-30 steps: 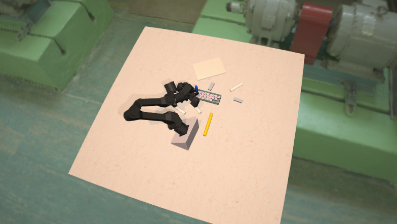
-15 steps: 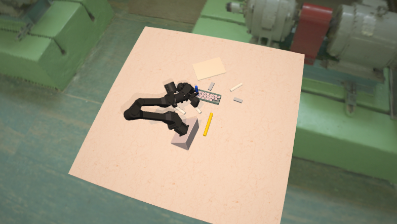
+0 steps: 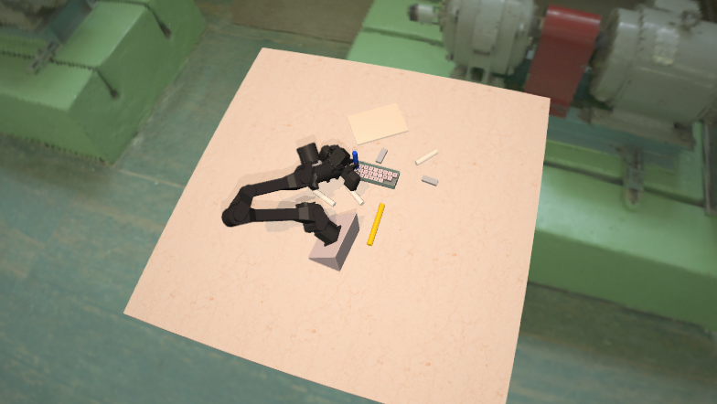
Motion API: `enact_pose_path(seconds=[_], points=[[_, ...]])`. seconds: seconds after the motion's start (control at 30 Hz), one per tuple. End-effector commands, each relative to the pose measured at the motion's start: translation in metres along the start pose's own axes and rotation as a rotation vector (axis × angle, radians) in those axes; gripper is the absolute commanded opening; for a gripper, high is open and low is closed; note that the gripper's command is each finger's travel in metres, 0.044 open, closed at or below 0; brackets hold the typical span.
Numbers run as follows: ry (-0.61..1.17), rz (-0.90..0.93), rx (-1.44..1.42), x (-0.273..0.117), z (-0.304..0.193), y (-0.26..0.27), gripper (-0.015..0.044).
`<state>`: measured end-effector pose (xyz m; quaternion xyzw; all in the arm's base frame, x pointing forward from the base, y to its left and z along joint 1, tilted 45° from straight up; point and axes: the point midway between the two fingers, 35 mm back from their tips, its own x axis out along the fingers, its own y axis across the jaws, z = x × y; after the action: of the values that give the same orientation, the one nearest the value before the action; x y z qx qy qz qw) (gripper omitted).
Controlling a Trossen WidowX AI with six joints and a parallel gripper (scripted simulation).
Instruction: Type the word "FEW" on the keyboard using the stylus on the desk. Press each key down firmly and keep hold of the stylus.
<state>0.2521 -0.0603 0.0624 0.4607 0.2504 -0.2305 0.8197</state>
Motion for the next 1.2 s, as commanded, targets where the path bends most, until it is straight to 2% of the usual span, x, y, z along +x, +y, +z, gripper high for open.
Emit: enact_pose_path(seconds=[0.0,0.13,0.3,0.37,0.93,1.17], points=[[-0.006,0.009,-0.005,-0.006,0.01,0.003,0.0081],[-0.006,0.004,0.001,-0.005,0.007,0.001,0.0084],[-0.006,0.004,0.001,-0.005,0.007,0.001,0.0051],[-0.006,0.003,0.001,-0.004,0.008,-0.001,0.0],[-0.009,0.01,-0.006,0.017,0.024,-0.045,0.0],[-0.009,0.009,-0.006,0.023,0.017,-0.046,0.0]])
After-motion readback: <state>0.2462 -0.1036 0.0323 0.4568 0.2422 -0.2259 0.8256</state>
